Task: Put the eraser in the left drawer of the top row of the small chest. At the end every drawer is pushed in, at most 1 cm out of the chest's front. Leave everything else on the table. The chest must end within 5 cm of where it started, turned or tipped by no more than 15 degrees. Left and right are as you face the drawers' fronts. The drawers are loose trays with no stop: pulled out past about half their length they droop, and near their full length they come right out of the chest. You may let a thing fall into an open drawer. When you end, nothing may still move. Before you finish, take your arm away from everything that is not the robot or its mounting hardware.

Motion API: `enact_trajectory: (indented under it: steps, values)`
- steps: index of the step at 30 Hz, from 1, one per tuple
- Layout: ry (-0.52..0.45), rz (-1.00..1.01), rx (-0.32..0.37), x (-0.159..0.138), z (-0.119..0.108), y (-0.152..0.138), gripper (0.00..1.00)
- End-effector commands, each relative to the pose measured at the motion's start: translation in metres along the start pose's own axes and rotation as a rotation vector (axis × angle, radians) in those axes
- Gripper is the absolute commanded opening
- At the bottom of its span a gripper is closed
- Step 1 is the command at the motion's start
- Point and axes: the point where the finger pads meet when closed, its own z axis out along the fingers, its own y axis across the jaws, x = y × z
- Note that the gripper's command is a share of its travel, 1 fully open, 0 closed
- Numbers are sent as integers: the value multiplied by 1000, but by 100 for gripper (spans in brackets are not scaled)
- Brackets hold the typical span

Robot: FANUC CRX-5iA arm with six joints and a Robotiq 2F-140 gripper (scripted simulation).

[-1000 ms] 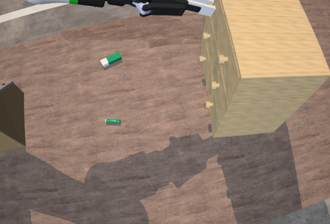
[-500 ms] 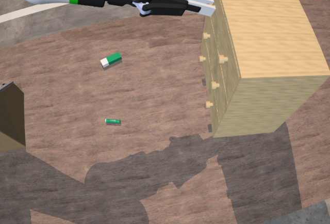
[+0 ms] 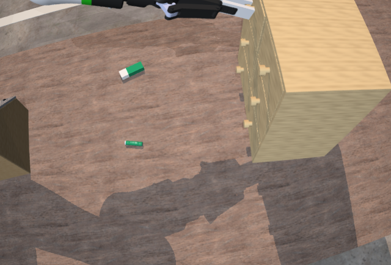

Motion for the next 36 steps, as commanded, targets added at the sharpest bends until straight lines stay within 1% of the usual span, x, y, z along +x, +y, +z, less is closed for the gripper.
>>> enact_trajectory:
  steps: [1, 13, 36]
  values:
    - [0, 0, 0, 0, -1, 0, 8]
    - [0, 0, 0, -3, -9, 0, 8]
    - [0, 0, 0, -13, -36, 0, 8]
